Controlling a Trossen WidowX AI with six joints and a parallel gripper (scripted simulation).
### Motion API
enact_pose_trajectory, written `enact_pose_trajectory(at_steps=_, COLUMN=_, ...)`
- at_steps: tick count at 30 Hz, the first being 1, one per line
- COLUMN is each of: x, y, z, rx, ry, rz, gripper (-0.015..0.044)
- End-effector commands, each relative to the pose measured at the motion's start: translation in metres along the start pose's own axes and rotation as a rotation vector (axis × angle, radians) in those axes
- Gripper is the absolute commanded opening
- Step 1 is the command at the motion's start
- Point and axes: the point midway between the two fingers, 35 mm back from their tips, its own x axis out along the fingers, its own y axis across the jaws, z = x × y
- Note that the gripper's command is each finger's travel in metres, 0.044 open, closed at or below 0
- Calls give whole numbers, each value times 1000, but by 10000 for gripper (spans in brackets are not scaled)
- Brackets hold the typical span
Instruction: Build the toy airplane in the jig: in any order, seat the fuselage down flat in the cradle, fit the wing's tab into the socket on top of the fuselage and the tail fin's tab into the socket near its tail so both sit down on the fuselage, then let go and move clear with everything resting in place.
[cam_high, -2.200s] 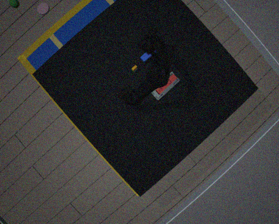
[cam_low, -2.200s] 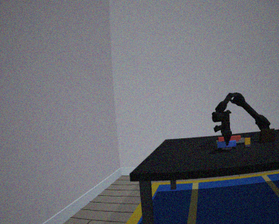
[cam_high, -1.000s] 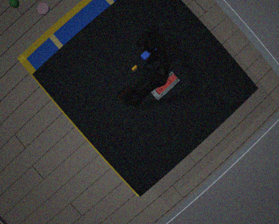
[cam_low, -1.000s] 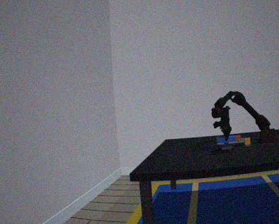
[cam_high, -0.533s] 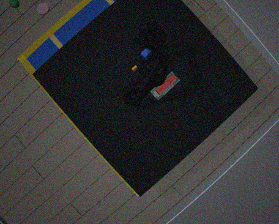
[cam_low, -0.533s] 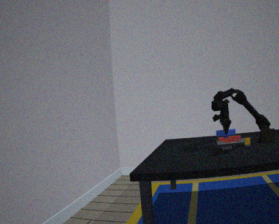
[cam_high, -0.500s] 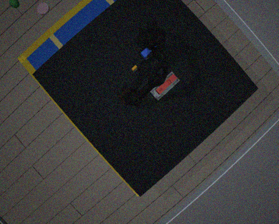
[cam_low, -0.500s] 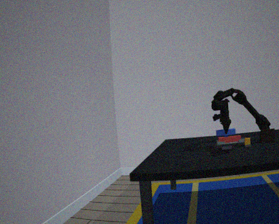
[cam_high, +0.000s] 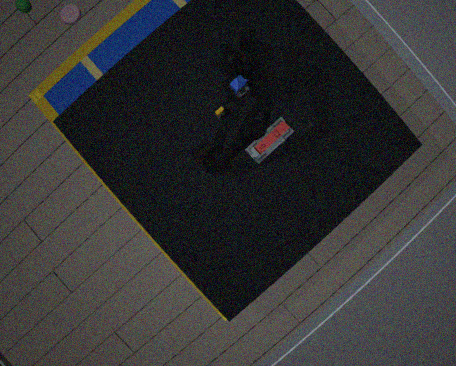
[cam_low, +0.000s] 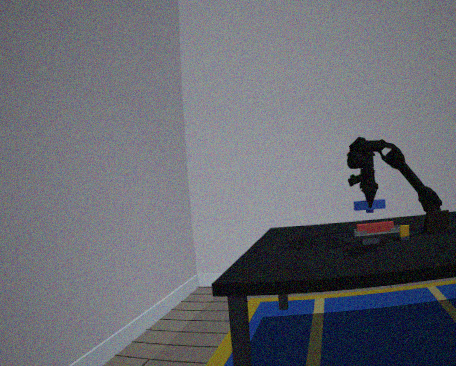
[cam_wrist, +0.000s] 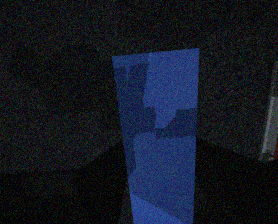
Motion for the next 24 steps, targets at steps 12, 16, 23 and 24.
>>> enact_pose_trajectory(at_steps=12, x=0, y=-41, z=10, rx=220, ry=7, rz=14, gripper=0)
enact_pose_trajectory(at_steps=16, x=1, y=-53, z=12, rx=281, ry=9, rz=18, gripper=0)
enact_pose_trajectory(at_steps=23, x=4, y=-76, z=15, rx=404, ry=11, rz=21, gripper=0)
enact_pose_trajectory(at_steps=24, x=4, y=-79, z=15, rx=423, ry=11, rz=22, gripper=0)
